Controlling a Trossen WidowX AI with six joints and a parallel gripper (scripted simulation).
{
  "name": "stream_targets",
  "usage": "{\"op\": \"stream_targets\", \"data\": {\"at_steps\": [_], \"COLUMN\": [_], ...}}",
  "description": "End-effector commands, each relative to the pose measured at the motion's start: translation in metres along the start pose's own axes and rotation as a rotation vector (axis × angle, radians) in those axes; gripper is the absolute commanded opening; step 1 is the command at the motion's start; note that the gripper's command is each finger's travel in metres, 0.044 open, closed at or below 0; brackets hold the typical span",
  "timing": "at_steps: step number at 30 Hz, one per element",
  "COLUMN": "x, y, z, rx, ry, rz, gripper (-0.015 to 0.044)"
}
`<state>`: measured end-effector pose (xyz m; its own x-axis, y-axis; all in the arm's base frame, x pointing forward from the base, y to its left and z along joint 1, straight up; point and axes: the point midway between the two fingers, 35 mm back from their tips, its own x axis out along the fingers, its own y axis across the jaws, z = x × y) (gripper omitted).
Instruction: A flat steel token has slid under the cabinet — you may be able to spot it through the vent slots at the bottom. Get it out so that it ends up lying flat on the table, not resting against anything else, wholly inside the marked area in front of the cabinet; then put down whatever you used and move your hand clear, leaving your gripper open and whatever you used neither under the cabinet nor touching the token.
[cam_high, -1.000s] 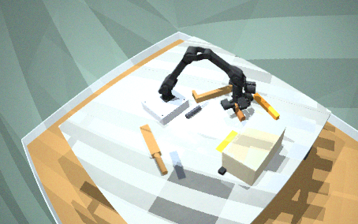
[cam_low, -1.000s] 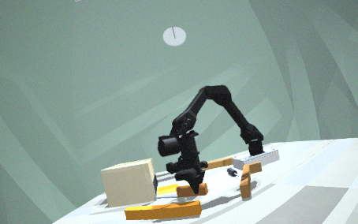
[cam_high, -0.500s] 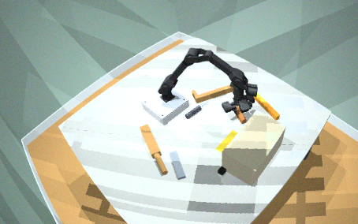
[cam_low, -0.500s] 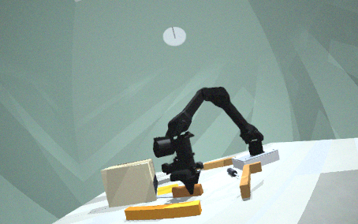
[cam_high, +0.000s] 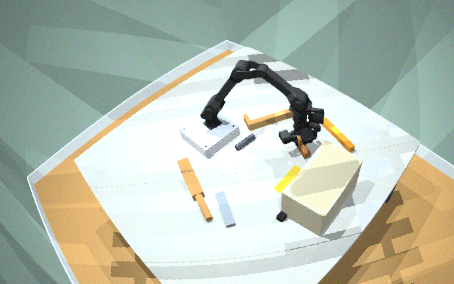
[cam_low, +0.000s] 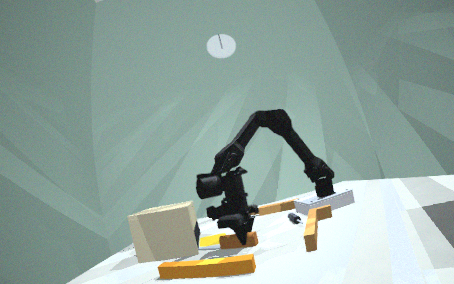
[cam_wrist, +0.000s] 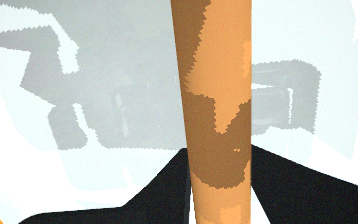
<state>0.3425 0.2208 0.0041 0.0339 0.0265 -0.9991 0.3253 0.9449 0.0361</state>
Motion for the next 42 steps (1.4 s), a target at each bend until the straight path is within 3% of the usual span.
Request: {"op": "stream_targets", "data": {"at_steps": [1, 42], "x": [0.001, 0.002], "y": [-0.006, -0.057], "z": [0.001, 0.0], "rx": [0.004, 0.004], "ry": [0.0, 0.0], "rz": [-0.005, -0.009], "gripper": [0.0, 0.0]}}
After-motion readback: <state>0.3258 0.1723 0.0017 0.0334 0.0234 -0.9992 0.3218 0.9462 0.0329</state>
